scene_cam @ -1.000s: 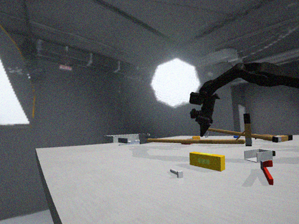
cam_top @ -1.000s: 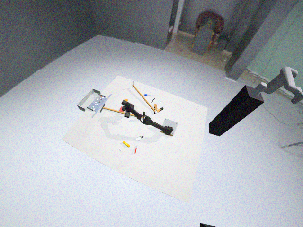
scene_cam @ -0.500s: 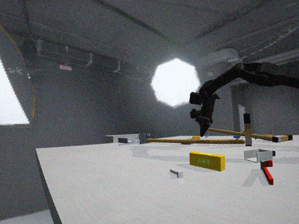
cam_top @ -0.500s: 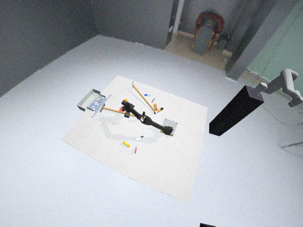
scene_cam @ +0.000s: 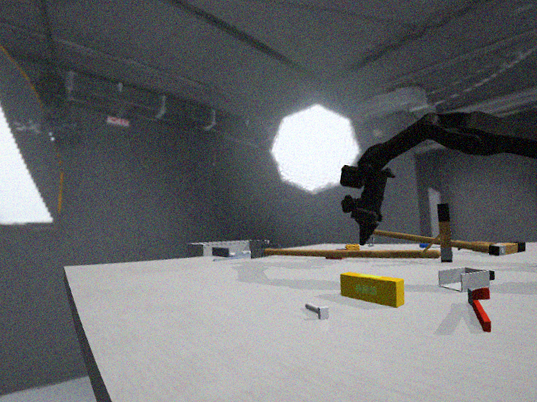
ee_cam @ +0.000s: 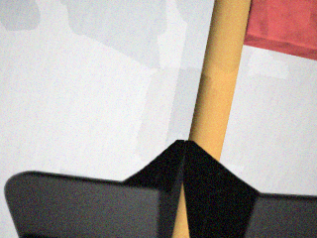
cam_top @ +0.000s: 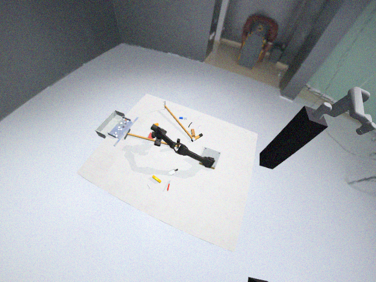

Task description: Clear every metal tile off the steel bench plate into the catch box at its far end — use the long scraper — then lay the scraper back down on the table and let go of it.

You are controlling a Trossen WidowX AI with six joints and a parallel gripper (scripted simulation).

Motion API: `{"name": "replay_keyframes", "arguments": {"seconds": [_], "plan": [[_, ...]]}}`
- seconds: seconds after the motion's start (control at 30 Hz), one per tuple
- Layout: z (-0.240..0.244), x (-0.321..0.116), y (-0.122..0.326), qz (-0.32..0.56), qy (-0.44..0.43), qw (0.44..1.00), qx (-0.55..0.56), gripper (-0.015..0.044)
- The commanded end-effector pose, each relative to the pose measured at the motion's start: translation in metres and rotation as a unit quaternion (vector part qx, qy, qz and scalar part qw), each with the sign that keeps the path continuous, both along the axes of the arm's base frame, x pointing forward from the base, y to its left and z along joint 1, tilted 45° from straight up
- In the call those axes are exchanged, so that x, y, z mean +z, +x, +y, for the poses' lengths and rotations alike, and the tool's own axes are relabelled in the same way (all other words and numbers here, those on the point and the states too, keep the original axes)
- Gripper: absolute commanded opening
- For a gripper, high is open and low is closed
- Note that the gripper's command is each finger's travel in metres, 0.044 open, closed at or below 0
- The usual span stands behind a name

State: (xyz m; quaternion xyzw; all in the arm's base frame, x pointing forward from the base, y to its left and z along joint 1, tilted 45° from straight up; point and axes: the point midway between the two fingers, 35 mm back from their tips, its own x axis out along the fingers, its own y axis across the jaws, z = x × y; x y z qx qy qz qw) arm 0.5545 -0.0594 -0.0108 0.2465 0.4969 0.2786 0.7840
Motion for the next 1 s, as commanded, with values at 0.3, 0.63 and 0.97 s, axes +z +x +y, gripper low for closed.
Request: {"name": "replay_keyframes", "arguments": {"seconds": [0.3, 0.63, 0.97], "plan": [[0.0, 0.0, 0.0, 0.0, 0.0, 1.0, 0.0, 0.0], [-0.02, 0.012, -0.002, -0.012, 0.007, 1.0, -0.024, 0.0158], [-0.062, 0.037, -0.011, -0.038, 0.021, 0.996, -0.077, 0.042]]}}
